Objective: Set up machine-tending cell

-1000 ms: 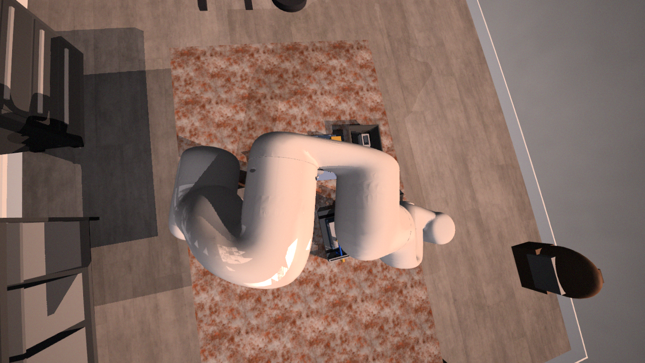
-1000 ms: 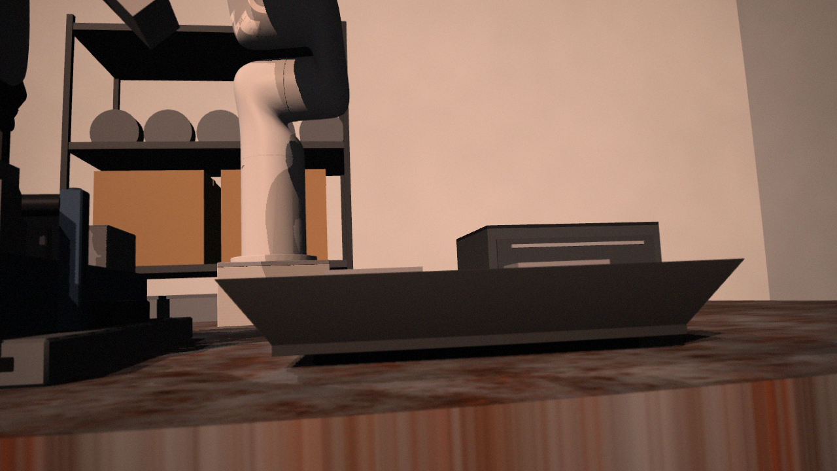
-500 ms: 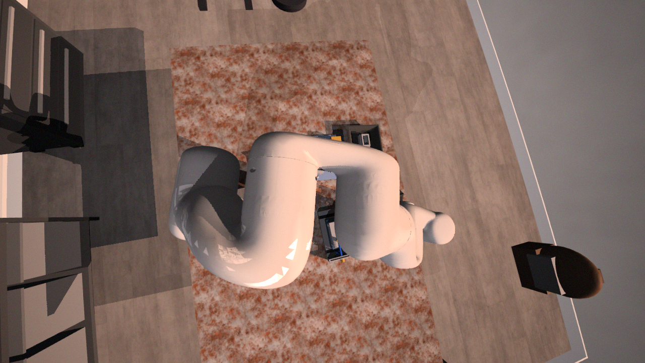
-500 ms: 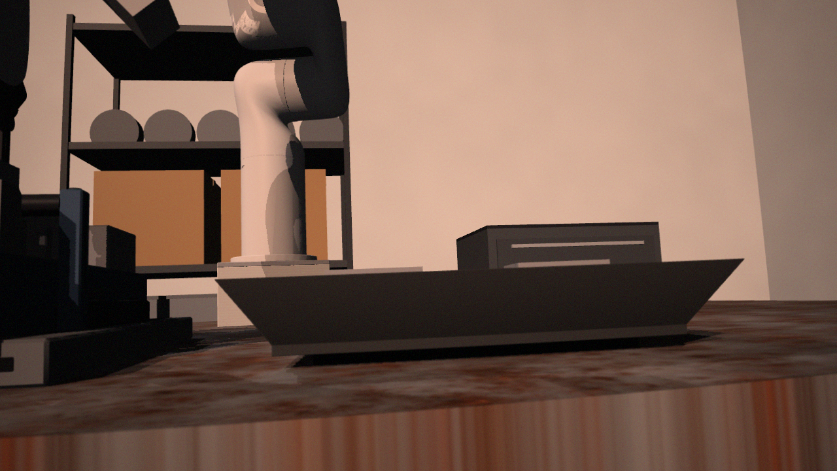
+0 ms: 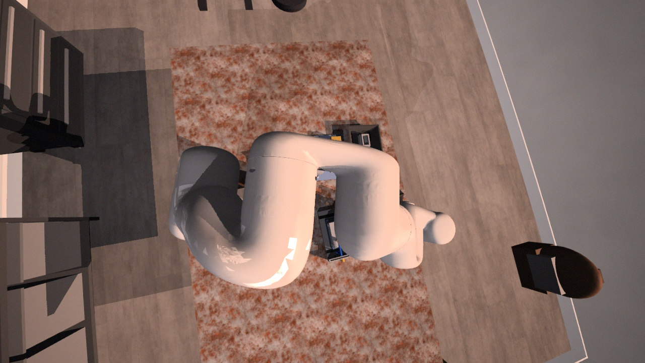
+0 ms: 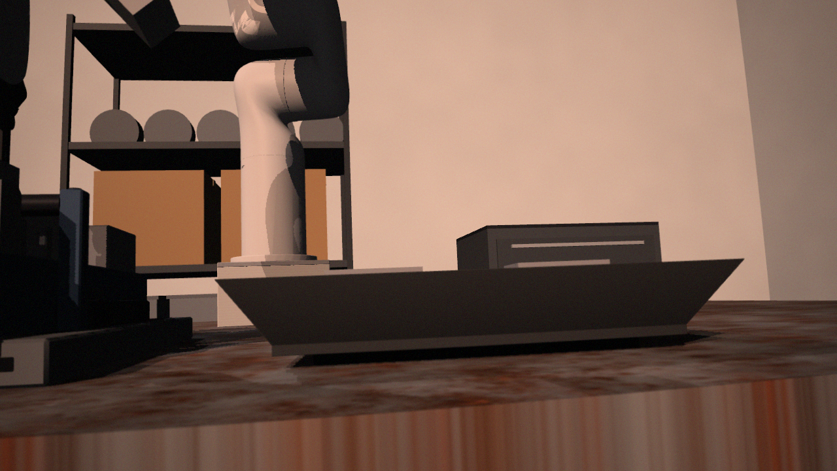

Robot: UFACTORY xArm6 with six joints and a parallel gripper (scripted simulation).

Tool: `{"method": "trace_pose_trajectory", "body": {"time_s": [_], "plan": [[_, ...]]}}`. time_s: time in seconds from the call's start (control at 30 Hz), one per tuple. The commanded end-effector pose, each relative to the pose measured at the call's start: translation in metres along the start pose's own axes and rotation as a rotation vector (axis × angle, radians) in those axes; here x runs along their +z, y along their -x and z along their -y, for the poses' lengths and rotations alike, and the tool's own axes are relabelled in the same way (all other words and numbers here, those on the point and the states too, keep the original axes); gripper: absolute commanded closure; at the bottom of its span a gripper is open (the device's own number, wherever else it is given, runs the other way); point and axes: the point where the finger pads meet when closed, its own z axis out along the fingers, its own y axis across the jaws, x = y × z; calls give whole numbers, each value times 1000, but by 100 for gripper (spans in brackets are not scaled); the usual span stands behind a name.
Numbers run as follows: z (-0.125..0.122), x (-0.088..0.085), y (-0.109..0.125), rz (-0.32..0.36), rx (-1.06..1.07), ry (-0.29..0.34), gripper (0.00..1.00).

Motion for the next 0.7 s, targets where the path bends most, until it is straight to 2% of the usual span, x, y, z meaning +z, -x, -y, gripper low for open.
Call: {"method": "trace_pose_trajectory", "body": {"time_s": [0.0, 0.3, 0.67], "plan": [[-2, -6, 0, 1, 0, 5, 31], [-2, -21, 0, 1, 0, 5, 31], [-1, -55, 0, 1, 0, 5, 31]]}}
